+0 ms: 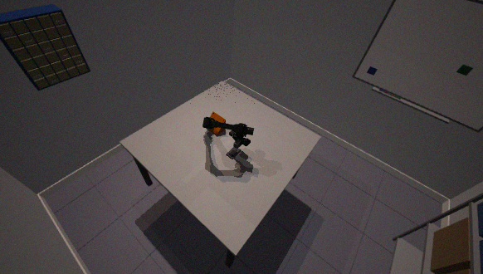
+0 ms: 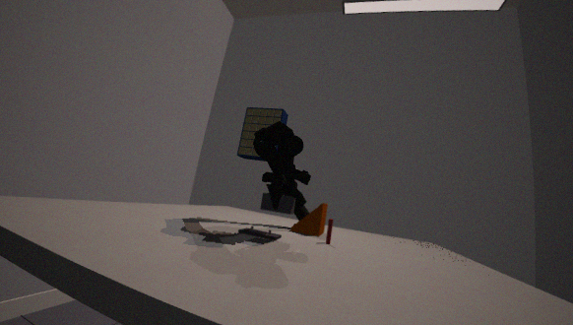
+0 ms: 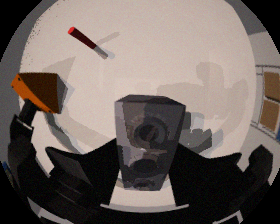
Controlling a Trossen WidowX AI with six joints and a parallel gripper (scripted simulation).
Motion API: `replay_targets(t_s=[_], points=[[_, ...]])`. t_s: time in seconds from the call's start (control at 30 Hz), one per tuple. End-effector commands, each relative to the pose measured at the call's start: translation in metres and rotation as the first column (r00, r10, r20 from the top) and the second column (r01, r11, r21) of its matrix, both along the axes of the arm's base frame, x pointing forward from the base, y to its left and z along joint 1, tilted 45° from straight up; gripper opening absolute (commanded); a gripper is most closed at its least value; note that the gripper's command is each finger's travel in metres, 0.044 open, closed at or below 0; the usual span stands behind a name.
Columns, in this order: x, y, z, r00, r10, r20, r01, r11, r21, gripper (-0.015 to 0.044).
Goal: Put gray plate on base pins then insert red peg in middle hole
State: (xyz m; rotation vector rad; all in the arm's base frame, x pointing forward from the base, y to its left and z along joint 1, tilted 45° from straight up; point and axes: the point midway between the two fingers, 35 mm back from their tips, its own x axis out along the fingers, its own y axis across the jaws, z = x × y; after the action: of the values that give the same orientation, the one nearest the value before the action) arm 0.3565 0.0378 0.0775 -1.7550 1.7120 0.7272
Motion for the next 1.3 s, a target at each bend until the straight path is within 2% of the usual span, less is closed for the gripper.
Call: replay_targets(t_s=[0.0, 0.43, 1.27], points=[[-0.003, -0.014, 0.002, 1.0, 0.007, -0.012, -0.007, 1.0, -0.01, 0.0], [-0.012, -0.051, 0.012, 0.999, 0.022, -0.032, -0.022, 0.999, -0.025, 0.0], [-0.012, -0.052, 0.012, 0.999, 0.022, -0.032, -0.023, 0.999, -0.025, 0.0]])
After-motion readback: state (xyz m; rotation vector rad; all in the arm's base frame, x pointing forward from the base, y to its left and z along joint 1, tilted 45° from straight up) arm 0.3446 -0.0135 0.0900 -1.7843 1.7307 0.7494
